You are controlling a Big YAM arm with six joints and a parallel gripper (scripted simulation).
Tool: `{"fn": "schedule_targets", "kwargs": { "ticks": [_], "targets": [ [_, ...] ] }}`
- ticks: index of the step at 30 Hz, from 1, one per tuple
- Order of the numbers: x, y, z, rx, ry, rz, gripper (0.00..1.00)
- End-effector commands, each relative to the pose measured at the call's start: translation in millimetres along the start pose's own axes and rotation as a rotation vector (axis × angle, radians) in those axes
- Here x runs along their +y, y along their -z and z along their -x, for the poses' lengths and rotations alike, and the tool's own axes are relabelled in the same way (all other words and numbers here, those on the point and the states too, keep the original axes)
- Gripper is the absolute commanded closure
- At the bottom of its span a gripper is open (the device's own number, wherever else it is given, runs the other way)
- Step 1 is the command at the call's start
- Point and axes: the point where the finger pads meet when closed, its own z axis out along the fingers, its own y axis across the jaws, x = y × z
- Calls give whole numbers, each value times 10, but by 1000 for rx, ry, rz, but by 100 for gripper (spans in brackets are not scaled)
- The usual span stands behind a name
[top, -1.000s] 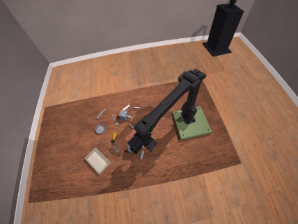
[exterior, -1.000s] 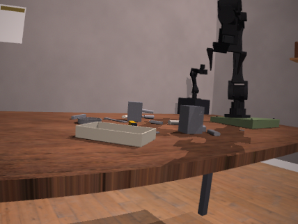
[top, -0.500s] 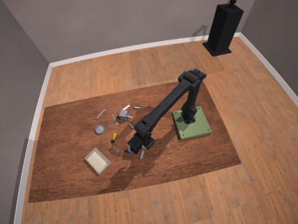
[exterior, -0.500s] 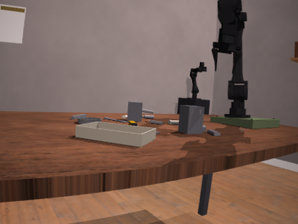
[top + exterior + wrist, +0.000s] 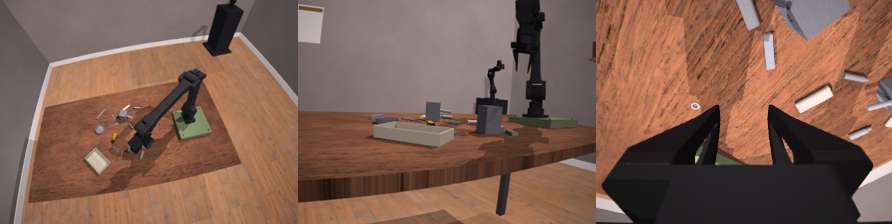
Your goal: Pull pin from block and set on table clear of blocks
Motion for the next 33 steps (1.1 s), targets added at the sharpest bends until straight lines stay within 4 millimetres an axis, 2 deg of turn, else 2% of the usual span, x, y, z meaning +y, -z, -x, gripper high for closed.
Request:
{"fn": "schedule_targets", "kwargs": {
  "ticks": [1, 24, 28, 31, 33],
  "targets": [
    [-6, 44, 14, -11, -1, -2, 61],
    [-9, 43, 14, -11, -2, -1, 61],
    [-80, 22, 12, -10, -29, 1, 61],
    [-228, -24, 5, -9, -84, 5, 61],
    [-228, -24, 5, -9, -84, 5, 61]
  ]
}}
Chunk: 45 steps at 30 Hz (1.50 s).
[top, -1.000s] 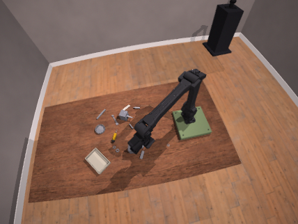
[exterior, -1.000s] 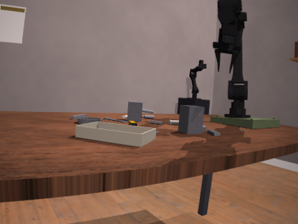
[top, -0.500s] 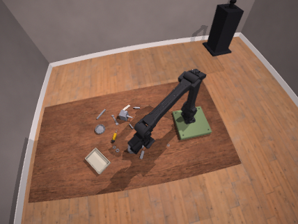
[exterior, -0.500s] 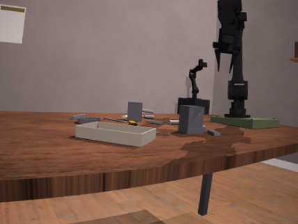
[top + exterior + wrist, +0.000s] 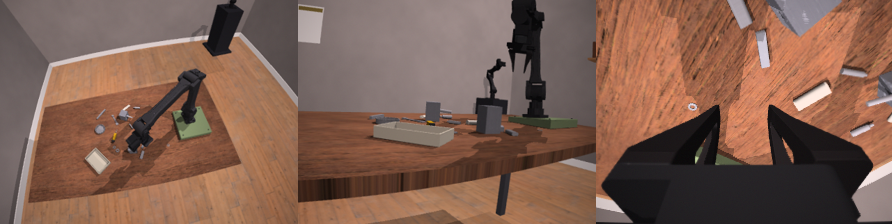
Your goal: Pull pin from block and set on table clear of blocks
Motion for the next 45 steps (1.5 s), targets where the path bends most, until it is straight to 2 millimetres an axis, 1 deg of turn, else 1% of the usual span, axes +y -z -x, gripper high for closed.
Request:
{"fn": "schedule_targets", "kwargs": {
  "ticks": [1, 4, 8, 11, 15, 17, 21, 25, 28, 31, 43, 45],
  "targets": [
    [-170, -28, 29, -11, -71, 3, 61],
    [-442, -112, 8, -8, -172, 11, 61],
    [-926, -265, -75, -4, -352, 25, 61],
    [-1340, -400, -193, 0, -507, 36, 61],
    [-1888, -587, -423, 5, -719, 49, 61],
    [-1888, -587, -423, 5, -719, 49, 61],
    [-2355, -757, -695, 10, -909, 59, 61],
    [-2686, -885, -938, 13, -1051, 67, 61],
    [-2835, -946, -1064, 14, -1118, 70, 61],
    [-2908, -976, -1130, 15, -1152, 71, 61],
    [-2927, -986, -1147, 16, -1161, 72, 61],
    [-2922, -1013, -1135, 18, -1163, 73, 61]
  ]
}}
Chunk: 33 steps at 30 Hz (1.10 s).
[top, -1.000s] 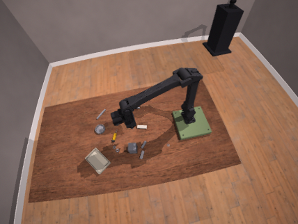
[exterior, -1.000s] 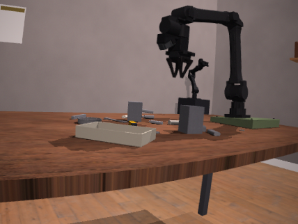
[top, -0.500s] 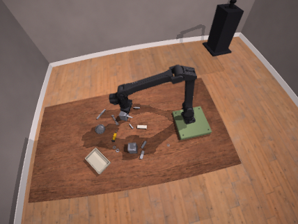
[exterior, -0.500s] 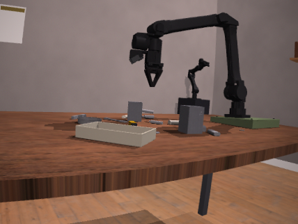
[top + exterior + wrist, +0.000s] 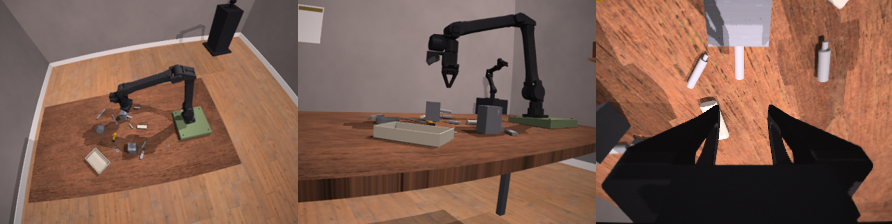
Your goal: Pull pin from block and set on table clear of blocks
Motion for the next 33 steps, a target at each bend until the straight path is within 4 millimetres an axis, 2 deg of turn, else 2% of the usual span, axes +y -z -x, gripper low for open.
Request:
{"fn": "schedule_targets", "kwargs": {
  "ticks": [1, 14, 33],
  "targets": [
    [76, -108, 29, 6, -11, 1, 61],
    [116, -206, 21, 20, -14, -2, 61],
    [97, -170, 11, 15, -8, -1, 61]
  ]
}}
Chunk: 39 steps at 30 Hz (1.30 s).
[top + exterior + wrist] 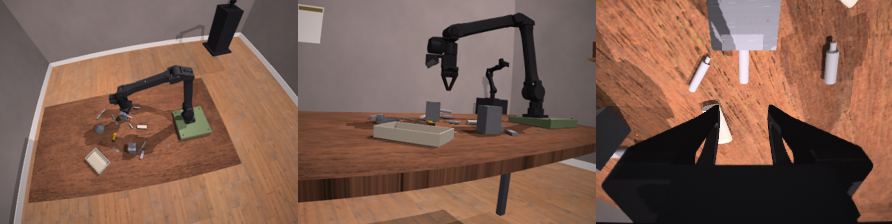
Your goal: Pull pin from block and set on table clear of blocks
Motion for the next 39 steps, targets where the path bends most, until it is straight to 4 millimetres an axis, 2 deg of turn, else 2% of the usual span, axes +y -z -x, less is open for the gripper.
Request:
{"fn": "schedule_targets", "kwargs": {
  "ticks": [1, 39],
  "targets": [
    [39, -45, 2, 1, 1, 2, 61],
    [-8, 95, 25, -25, 16, 9, 61]
  ]
}}
